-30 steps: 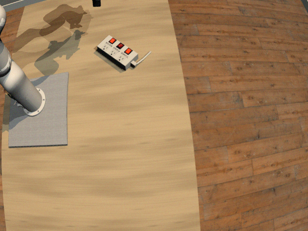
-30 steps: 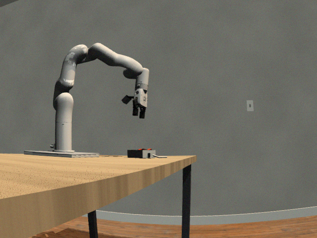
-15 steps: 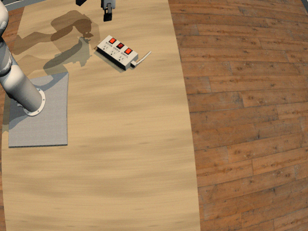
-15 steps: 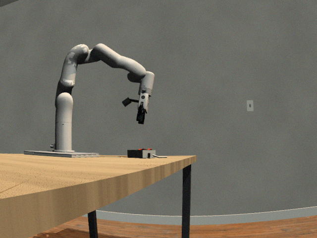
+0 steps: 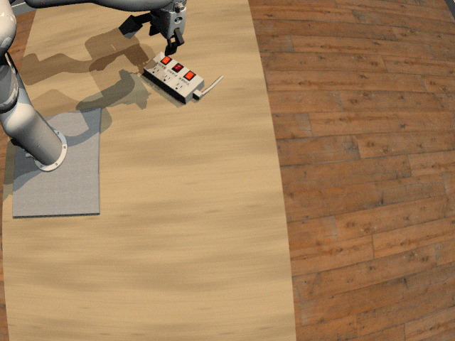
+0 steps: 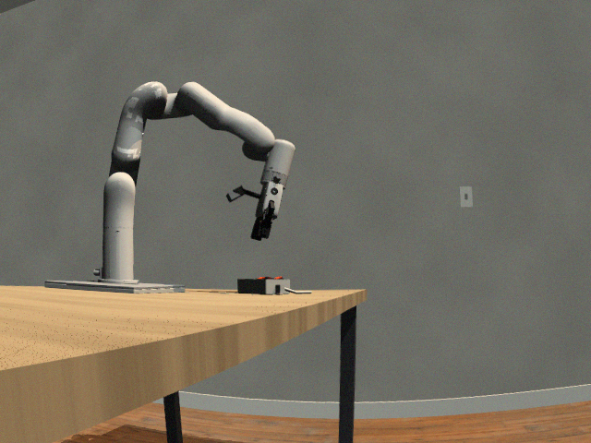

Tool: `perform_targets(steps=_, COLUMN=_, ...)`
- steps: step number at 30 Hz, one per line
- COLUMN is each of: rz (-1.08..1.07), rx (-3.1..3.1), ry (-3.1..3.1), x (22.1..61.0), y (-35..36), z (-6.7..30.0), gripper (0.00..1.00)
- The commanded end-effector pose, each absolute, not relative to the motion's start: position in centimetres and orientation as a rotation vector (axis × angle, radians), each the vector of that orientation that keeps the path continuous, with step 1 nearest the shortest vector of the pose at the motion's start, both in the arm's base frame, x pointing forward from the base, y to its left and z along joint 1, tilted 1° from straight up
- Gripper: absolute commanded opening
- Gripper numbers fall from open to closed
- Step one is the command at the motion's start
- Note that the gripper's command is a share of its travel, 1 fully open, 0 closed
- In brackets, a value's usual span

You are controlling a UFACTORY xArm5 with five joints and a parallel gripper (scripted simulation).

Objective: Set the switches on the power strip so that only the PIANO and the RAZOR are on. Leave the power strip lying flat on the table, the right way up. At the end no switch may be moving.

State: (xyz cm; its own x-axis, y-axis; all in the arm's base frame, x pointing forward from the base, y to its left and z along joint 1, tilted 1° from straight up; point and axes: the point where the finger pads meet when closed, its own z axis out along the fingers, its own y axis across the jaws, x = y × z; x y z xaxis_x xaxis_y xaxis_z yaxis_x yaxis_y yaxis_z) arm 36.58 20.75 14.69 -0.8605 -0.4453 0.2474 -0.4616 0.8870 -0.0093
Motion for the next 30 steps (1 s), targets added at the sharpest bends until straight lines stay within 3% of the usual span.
perform_targets(steps=1, rz=0.064, rx=0.85, ry=-2.744, x=36.9, y=18.5, z=13.6, gripper=1.0)
perform_targets(steps=30, rz=0.036, rx=0.956, ry=-2.685, x=36.9, y=16.8, z=12.8, gripper=1.0)
